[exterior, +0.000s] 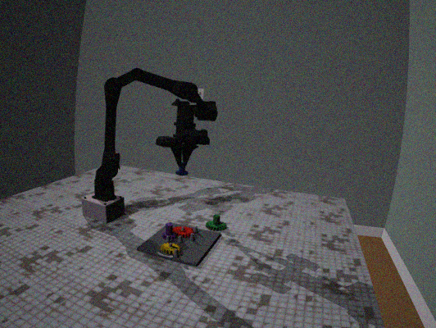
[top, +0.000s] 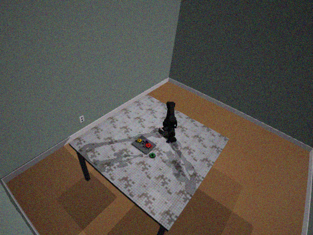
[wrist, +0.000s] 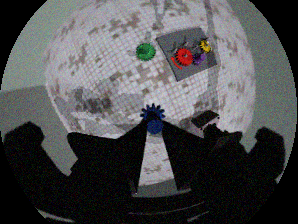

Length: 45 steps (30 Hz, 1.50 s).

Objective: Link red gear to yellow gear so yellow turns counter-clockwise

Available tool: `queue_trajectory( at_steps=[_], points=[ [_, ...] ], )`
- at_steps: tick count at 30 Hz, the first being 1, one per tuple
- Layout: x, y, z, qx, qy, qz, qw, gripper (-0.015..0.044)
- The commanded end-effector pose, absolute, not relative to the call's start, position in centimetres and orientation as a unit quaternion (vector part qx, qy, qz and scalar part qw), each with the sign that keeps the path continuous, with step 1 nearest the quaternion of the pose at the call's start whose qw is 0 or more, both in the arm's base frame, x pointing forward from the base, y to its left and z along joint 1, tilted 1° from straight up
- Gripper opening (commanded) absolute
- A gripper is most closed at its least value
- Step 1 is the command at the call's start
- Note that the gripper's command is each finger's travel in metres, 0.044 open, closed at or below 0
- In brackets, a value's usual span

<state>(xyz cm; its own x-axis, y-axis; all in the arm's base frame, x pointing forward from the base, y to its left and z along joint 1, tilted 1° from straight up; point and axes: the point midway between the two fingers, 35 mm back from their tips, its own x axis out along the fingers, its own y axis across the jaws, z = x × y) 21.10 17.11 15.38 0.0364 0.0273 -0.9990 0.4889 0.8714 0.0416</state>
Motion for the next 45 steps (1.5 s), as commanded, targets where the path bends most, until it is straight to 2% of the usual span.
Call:
queue_trajectory(
  at_steps=[1,45],
  points=[
    [21.1,16.9,15.9,0.194,0.672,-0.167,0.695,0.0000],
    [26.5,9.7,13.3,0.194,0.669,-0.175,0.696,0.0000]
  ],
)
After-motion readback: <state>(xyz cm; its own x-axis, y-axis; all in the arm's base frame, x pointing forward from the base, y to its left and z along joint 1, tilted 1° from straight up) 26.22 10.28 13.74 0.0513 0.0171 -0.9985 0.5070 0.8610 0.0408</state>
